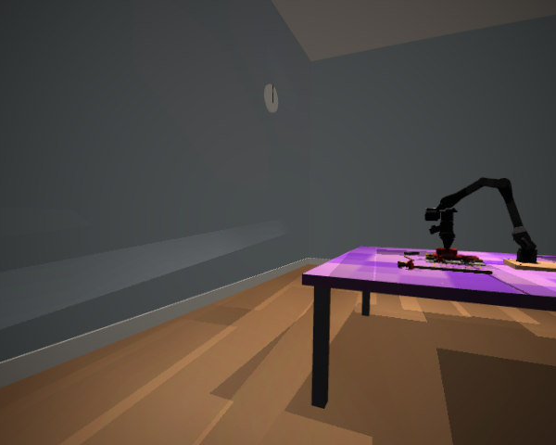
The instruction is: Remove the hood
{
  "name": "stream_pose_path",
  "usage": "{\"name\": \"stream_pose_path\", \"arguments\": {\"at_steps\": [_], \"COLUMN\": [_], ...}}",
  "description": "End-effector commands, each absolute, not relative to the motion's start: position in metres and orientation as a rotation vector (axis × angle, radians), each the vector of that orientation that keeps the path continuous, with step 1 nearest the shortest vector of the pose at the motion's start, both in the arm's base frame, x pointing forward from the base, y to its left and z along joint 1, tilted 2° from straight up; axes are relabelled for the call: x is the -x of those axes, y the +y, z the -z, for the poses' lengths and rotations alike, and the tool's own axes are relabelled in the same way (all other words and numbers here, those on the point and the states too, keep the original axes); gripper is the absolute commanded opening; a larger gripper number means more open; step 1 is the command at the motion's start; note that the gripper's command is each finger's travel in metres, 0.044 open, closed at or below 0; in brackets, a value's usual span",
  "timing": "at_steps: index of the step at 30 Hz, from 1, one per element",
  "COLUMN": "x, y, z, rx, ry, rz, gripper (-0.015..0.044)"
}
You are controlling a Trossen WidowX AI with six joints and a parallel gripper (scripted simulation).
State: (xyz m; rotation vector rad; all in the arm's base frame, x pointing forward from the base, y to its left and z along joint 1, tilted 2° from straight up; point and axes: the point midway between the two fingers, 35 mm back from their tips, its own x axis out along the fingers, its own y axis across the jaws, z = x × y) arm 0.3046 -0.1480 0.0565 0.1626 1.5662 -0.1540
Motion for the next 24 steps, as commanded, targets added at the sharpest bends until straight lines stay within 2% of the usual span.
{"name": "stream_pose_path", "arguments": {"at_steps": [1, 24], "x": [-0.305, -0.305], "y": [-0.148, -0.148], "z": [-0.061, -0.076], "rx": [-0.162, -0.162], "ry": [1.563, 1.563], "rz": [0.155, 0.155], "gripper": [0.0000, 0.0000]}}
